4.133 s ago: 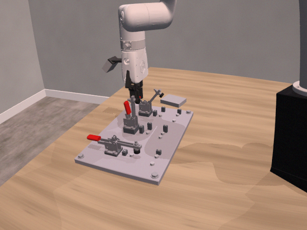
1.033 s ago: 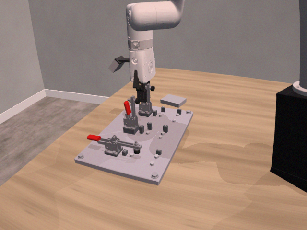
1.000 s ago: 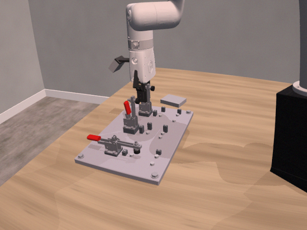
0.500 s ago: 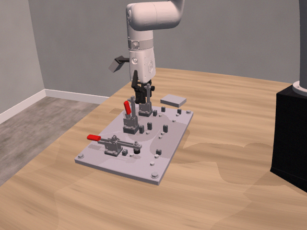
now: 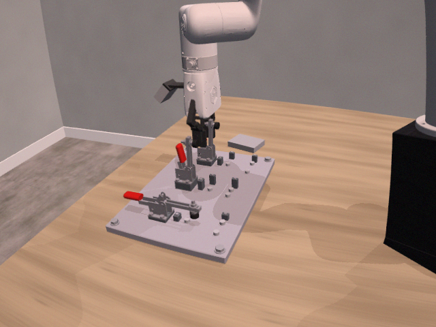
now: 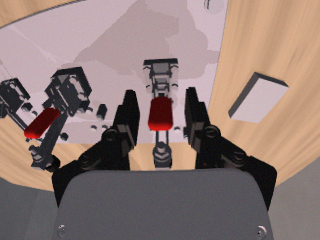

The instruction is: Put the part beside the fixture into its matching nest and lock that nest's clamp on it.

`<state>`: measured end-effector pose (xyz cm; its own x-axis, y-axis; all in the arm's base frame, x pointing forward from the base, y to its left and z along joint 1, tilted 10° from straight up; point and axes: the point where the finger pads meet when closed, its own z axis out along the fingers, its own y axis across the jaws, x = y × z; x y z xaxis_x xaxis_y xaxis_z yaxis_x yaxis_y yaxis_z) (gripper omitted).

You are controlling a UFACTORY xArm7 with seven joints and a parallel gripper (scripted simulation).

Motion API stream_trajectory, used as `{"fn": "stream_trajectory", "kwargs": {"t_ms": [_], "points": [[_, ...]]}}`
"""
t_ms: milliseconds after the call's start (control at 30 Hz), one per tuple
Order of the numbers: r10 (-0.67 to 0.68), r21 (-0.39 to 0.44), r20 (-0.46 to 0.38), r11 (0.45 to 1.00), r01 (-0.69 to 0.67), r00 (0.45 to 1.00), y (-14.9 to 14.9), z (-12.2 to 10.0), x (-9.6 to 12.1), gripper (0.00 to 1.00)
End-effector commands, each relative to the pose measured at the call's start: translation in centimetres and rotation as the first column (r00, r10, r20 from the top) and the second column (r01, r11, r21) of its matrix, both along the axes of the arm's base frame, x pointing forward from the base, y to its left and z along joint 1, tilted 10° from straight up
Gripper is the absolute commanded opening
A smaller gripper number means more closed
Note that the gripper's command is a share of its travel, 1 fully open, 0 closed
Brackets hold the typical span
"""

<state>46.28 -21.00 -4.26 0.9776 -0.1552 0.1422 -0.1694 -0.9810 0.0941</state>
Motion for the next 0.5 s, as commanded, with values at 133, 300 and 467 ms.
{"fn": "stream_trajectory", "kwargs": {"t_ms": [133, 300, 467], "points": [[0.0, -0.001, 0.004, 1.0, 0.0, 1.0, 0.0, 0.8, 0.0, 0.47], [0.0, -0.001, 0.004, 1.0, 0.0, 1.0, 0.1, 1.7, -0.1, 0.47], [0.0, -0.001, 0.004, 1.0, 0.0, 1.0, 0.4, 3.7, -0.3, 0.47]]}}
